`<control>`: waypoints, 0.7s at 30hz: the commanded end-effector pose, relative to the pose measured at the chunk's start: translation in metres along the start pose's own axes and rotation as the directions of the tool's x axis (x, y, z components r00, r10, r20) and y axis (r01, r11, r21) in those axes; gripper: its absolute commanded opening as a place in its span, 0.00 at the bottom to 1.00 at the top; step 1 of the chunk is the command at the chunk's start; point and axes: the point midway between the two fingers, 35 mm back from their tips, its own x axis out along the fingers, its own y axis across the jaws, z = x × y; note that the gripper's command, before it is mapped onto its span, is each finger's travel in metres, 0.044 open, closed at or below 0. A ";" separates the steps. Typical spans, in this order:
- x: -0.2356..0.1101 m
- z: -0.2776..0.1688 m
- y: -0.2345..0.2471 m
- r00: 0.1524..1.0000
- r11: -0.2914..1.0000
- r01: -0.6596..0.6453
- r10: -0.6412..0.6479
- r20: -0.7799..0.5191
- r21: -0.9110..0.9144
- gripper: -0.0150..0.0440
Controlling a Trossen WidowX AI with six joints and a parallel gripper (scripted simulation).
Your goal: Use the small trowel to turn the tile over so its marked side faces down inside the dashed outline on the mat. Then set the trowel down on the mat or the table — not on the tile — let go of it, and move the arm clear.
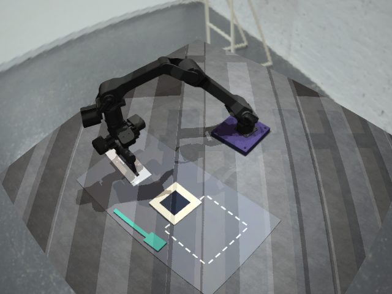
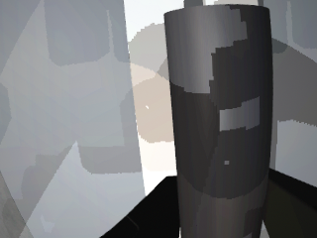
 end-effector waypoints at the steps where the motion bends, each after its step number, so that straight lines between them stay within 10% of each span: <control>1: -0.001 0.001 0.000 1.000 0.997 0.001 -0.001 0.002 -0.071 0.47; 11: -0.001 0.001 0.000 1.000 0.997 0.001 -0.001 0.002 -0.071 0.71; 21: -0.001 0.001 0.000 1.000 0.997 0.001 -0.001 0.002 -0.071 0.71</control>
